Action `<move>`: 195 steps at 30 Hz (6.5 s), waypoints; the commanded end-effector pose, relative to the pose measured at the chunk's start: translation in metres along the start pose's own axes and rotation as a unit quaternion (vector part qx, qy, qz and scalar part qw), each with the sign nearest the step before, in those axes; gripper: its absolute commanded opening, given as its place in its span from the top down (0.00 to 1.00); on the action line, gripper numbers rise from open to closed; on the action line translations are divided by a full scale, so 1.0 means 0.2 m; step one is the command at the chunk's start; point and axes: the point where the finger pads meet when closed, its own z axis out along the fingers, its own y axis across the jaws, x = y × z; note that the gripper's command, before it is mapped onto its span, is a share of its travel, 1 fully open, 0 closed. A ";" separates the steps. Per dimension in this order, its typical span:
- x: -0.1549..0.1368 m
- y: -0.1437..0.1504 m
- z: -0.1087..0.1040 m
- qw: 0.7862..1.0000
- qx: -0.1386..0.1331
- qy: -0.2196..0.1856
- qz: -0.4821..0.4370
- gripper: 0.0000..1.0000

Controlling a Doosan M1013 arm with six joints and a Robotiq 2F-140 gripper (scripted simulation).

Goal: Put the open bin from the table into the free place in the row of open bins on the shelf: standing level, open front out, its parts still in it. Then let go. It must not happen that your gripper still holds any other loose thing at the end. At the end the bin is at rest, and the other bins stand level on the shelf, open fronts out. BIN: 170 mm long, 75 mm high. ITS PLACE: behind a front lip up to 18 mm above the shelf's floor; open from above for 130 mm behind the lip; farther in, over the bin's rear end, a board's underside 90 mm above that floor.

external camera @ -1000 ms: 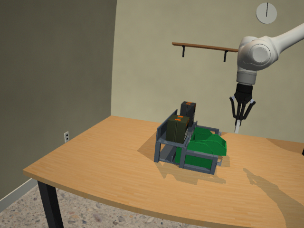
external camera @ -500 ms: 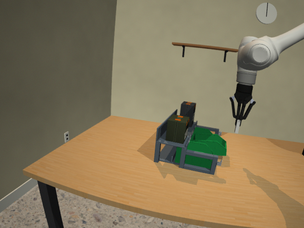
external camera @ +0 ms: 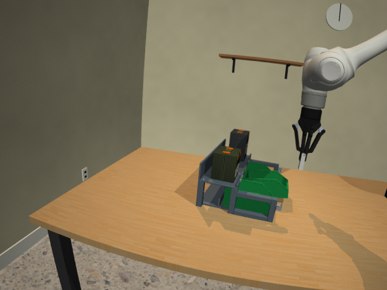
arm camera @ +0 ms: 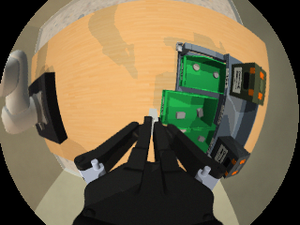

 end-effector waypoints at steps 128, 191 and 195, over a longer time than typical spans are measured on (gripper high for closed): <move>-0.02 -0.01 0.55 1.000 0.001 0.001 -0.001 1.00; -0.02 0.07 0.56 1.000 0.001 0.001 -0.001 1.00; -0.02 0.07 0.56 1.000 0.001 0.001 -0.001 1.00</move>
